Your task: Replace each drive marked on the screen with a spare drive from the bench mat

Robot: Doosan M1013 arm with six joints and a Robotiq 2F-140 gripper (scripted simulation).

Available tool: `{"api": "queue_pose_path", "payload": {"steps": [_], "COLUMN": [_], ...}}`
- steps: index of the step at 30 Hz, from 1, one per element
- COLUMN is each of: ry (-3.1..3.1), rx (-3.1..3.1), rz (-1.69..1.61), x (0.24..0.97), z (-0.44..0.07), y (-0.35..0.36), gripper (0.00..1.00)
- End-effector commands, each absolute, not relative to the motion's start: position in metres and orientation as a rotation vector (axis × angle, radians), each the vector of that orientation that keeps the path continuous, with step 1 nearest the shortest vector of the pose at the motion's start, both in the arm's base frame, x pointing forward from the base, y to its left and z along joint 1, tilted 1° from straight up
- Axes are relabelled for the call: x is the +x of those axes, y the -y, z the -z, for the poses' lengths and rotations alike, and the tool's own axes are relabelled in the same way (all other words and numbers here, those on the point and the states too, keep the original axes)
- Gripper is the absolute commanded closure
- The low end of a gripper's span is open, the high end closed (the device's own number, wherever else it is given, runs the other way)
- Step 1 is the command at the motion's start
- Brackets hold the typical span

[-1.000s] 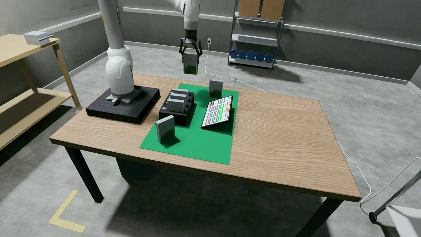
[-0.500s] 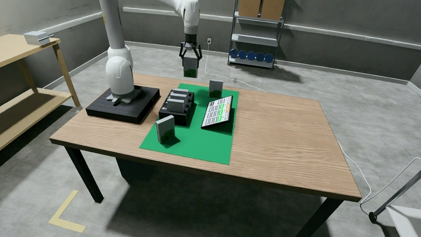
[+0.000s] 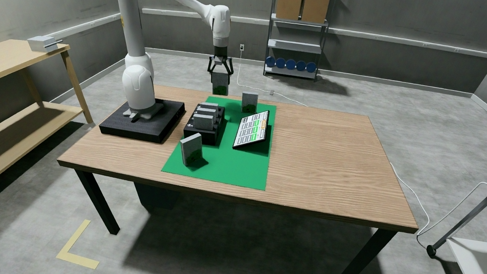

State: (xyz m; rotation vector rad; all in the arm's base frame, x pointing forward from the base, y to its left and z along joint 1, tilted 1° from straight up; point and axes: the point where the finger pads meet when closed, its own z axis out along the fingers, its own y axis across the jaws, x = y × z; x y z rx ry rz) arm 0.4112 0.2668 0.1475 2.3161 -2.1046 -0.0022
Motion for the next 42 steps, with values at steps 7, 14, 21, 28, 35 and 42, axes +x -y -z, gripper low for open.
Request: {"api": "queue_pose_path", "payload": {"steps": [7,14,21,28,35,42], "ry": [2.106,2.106,2.106,2.106,2.106,2.106], "rx": [2.317,2.317,2.317,2.317,2.317,2.317], "rz": [0.002,0.002,0.002,0.002,0.002,0.002], "x": [0.411,0.411,0.411,0.411,0.411,0.411], "z": [-0.118,-0.104,-0.089,-0.079,-0.074,-0.071], "y": [-0.267,-0.267,-0.267,-0.267,-0.267,-0.267], "gripper": [0.90,0.90,0.90,0.90,0.90,0.90]}}
